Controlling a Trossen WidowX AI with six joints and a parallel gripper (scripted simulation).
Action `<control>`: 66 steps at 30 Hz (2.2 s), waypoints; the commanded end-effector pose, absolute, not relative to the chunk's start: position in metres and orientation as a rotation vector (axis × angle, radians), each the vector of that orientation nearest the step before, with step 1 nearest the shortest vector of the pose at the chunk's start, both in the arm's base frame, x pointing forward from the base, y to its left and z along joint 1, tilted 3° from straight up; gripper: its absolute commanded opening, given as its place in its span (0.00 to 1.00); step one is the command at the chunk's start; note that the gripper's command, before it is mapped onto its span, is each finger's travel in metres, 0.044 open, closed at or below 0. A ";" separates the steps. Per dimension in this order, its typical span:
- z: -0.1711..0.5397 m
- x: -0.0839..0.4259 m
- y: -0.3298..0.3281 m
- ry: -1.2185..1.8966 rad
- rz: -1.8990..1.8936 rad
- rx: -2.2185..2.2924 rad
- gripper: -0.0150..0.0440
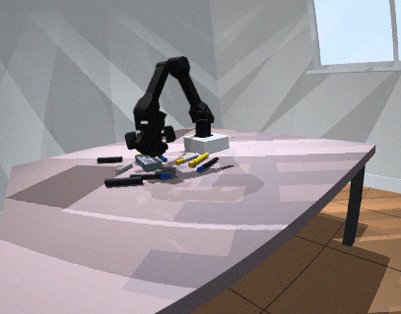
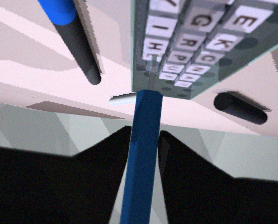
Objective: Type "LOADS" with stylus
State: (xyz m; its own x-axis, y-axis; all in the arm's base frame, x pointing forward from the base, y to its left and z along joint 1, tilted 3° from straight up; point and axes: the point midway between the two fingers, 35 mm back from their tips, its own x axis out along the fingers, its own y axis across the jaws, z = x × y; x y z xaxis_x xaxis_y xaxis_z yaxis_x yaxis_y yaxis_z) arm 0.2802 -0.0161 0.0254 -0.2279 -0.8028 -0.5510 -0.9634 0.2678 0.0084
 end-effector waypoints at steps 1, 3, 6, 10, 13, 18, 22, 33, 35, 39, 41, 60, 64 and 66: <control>0.025 0.280 -0.016 2.102 0.483 -1.594 0.39; 0.026 0.280 -0.016 2.102 0.483 -1.594 0.39; 0.036 0.281 -0.017 2.102 0.483 -1.594 0.39; 0.059 0.280 -0.018 2.102 0.483 -1.594 0.39; 0.064 0.280 -0.018 2.102 0.483 -1.594 0.39; 0.062 0.288 -0.009 2.017 0.522 -1.696 0.36; 0.068 0.300 0.007 1.875 0.573 -1.870 0.32; 0.083 0.316 0.035 1.649 0.615 -2.139 0.25; 0.083 0.316 0.035 1.649 0.615 -2.139 0.25; 0.079 0.316 0.035 1.649 0.615 -2.139 0.25; 0.073 0.316 0.036 1.649 0.615 -2.138 0.25; 0.045 0.316 0.038 1.649 0.616 -2.138 0.39; 0.044 0.316 0.038 1.649 0.616 -2.138 0.39; 0.043 0.316 0.038 1.649 0.616 -2.138 0.39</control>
State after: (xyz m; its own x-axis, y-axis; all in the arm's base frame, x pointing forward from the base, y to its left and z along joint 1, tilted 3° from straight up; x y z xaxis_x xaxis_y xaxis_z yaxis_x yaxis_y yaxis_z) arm 0.3155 0.0379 0.0436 0.2176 -0.8069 -0.5492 -0.9687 -0.2476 -0.0201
